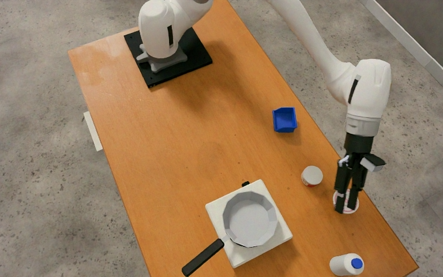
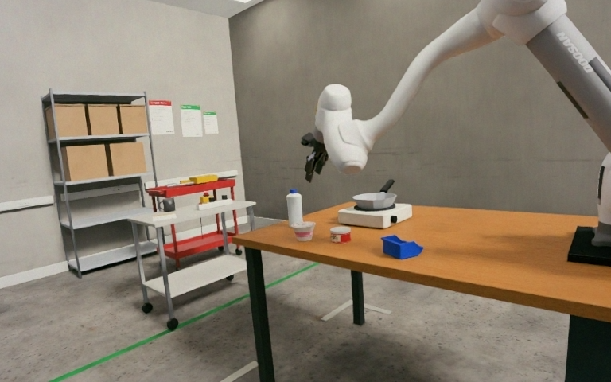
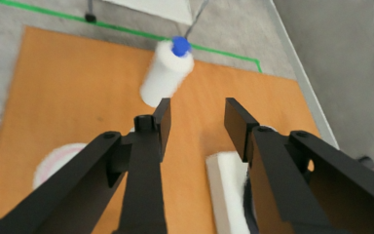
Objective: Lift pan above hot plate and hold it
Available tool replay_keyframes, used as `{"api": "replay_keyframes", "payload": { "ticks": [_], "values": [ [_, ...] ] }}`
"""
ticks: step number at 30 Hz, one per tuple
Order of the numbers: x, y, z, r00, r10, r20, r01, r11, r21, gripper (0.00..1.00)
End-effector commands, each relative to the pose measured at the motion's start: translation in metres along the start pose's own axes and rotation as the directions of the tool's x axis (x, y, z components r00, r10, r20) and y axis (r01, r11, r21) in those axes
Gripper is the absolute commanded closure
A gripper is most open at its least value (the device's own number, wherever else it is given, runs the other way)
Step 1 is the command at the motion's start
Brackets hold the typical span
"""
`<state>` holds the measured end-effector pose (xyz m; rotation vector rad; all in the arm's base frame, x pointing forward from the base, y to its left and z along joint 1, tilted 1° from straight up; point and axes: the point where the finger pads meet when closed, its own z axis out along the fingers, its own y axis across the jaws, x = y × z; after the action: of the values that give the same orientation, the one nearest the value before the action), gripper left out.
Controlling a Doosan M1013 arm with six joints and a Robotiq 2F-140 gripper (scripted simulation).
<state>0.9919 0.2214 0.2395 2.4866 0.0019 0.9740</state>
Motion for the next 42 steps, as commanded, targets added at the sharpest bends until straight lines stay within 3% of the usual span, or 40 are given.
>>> {"api": "replay_keyframes", "payload": {
  "ticks": [1, 13, 15, 16, 22, 30, 32, 33, 42],
  "values": [
    [-0.018, 0.038, 0.000, 0.998, 0.003, 0.069, -0.001, 1.000, -0.016, 0.59],
    [-0.075, 0.135, -0.013, 0.963, 0.009, 0.269, -0.006, 1.000, -0.011, 0.59],
    [-0.075, 0.135, -0.013, 0.963, 0.009, 0.269, -0.006, 1.000, -0.011, 0.59],
    [-0.088, 0.153, -0.019, 0.950, 0.008, 0.311, -0.008, 1.000, 0.000, 0.59],
    [-0.121, 0.192, -0.037, 0.913, 0.000, 0.408, -0.017, 0.999, 0.039, 0.59],
    [-0.168, 0.238, -0.073, 0.847, -0.031, 0.531, -0.047, 0.990, 0.133, 0.59],
    [-0.168, 0.238, -0.073, 0.847, -0.031, 0.531, -0.047, 0.990, 0.133, 0.59],
    [-0.183, 0.250, -0.088, 0.825, -0.047, 0.563, -0.062, 0.983, 0.172, 0.59],
    [-0.228, 0.281, -0.151, 0.760, -0.127, 0.638, -0.134, 0.929, 0.344, 0.59]
  ]
}}
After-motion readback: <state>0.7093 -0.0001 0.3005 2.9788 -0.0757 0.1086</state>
